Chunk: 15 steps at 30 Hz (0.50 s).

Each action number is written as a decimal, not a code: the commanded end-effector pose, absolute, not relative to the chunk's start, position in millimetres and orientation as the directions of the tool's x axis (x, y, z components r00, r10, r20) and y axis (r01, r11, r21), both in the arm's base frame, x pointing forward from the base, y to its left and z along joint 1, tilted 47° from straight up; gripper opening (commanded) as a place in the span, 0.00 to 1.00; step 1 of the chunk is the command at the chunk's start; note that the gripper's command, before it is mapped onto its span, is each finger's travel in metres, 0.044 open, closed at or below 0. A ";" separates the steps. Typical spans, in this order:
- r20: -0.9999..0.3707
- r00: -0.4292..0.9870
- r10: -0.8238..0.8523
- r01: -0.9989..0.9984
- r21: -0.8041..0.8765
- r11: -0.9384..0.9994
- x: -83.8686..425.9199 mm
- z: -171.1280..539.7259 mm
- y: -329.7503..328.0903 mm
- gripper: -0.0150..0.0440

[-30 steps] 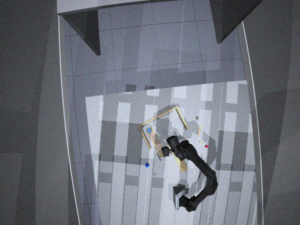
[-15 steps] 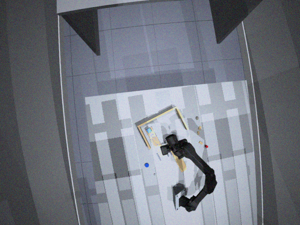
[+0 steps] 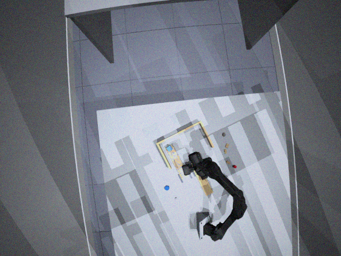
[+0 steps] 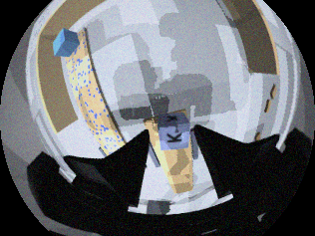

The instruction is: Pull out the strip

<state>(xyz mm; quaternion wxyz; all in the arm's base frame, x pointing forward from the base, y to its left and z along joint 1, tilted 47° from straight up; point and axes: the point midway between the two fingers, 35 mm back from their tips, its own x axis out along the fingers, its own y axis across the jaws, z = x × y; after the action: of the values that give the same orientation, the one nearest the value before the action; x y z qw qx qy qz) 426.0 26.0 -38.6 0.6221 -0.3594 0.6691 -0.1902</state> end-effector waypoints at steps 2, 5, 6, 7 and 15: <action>-0.691 0.031 -0.723 -0.249 -0.706 0.664 425.6 -44.8 17.7 0.68; -0.690 0.031 -0.723 -0.248 -0.706 0.663 425.6 -46.4 15.9 0.68; -0.690 0.031 -0.723 -0.248 -0.706 0.663 425.6 -46.4 15.9 0.68; -0.690 0.031 -0.723 -0.248 -0.706 0.663 425.6 -46.4 15.9 0.68; -0.695 0.030 -0.719 -0.244 -0.702 0.669 425.7 -44.9 18.4 0.45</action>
<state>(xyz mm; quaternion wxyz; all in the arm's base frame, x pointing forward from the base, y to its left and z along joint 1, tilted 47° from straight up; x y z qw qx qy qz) 425.6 18.2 -45.1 0.6211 -0.3594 0.6697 -0.1909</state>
